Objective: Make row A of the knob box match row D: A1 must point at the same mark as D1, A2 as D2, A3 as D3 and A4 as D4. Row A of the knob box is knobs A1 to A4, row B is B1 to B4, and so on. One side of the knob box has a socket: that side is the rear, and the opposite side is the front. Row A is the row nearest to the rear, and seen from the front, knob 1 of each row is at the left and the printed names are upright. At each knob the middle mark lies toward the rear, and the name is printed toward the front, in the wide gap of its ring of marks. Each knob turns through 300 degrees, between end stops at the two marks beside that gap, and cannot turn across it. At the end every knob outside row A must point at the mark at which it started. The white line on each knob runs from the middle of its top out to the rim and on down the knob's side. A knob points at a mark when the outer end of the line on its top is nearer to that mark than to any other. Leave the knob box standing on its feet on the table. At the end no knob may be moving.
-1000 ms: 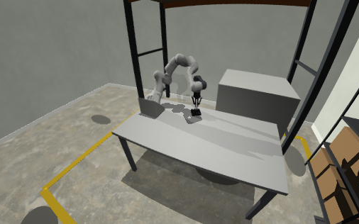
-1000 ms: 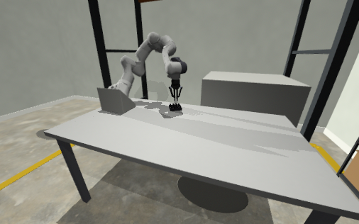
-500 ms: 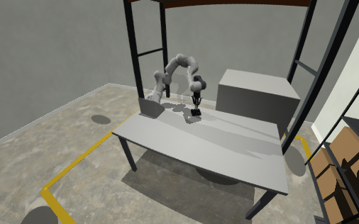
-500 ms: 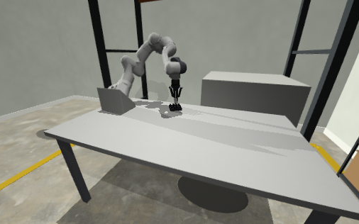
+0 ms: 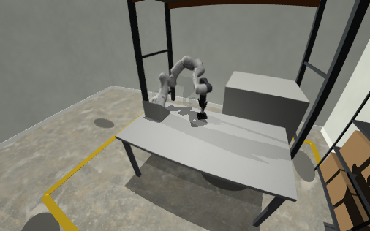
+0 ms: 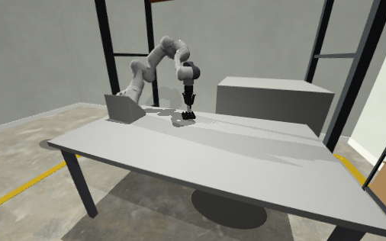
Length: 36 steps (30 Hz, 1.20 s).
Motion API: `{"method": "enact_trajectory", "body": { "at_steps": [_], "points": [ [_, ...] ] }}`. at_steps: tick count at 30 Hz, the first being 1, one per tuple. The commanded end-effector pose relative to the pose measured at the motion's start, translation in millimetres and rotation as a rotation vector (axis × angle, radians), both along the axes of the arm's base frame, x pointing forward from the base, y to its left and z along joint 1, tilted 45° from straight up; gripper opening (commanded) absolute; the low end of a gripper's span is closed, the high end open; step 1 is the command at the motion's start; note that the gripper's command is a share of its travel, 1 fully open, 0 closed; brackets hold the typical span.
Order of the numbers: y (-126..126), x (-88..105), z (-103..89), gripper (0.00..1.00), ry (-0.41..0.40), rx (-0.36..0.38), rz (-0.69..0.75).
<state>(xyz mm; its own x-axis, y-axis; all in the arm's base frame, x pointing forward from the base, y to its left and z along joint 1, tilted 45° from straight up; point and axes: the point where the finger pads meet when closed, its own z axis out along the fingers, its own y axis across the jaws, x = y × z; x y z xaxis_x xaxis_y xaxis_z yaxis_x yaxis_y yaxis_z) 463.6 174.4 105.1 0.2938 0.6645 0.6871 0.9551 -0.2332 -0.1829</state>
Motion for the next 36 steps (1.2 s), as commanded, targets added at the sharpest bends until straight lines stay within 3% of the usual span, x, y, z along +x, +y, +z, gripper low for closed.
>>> {"method": "enact_trajectory", "body": {
  "at_steps": [1,36],
  "points": [
    [2.0,0.5,0.3,0.05,0.105,0.001,-0.092],
    [2.0,0.5,0.3,0.05,0.478,0.019,-0.463]
  ]
}}
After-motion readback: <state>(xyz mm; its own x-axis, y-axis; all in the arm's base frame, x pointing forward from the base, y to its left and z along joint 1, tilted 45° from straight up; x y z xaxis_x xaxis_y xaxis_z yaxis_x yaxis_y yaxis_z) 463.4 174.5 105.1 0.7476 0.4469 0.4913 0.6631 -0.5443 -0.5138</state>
